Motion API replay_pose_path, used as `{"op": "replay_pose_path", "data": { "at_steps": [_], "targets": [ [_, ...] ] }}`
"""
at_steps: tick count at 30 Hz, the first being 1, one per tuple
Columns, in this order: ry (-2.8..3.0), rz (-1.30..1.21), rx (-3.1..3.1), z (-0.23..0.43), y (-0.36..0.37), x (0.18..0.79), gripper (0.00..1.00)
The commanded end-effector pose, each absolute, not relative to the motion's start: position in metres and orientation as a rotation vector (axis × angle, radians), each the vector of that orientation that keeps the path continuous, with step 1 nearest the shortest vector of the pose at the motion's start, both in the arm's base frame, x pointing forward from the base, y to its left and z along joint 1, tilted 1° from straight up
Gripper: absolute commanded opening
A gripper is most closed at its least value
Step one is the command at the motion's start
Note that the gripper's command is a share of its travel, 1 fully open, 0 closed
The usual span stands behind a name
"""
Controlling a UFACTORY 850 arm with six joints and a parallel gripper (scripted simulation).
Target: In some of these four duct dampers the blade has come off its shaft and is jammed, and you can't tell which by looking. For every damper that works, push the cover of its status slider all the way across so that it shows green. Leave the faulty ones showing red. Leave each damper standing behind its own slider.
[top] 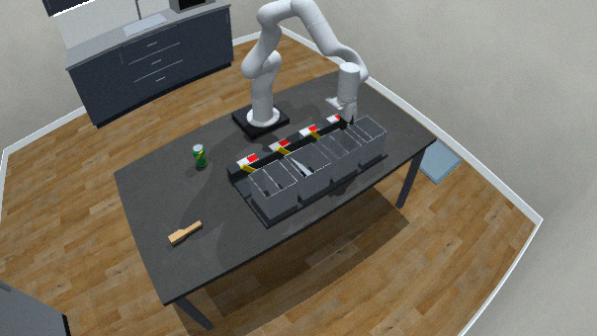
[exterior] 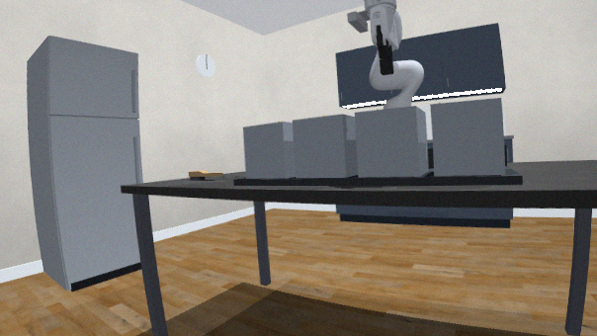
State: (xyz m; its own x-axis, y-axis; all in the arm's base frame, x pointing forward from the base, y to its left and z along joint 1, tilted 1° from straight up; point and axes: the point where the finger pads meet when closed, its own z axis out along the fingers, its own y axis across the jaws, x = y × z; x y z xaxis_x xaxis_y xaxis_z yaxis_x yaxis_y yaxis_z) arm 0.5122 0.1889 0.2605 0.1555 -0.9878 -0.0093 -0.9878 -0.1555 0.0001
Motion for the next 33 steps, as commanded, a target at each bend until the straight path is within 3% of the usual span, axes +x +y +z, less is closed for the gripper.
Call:
{"op": "replay_pose_path", "data": {
  "at_steps": [1, 8, 33],
  "targets": [
    [2.032, 0.013, -2.381, 0.261, 0.147, 0.515, 0.00],
    [2.032, 0.013, -2.381, 0.260, 0.096, 0.511, 0.00],
    [2.032, 0.014, -2.382, 0.251, 0.097, 0.514, 0.00]
  ]
}}
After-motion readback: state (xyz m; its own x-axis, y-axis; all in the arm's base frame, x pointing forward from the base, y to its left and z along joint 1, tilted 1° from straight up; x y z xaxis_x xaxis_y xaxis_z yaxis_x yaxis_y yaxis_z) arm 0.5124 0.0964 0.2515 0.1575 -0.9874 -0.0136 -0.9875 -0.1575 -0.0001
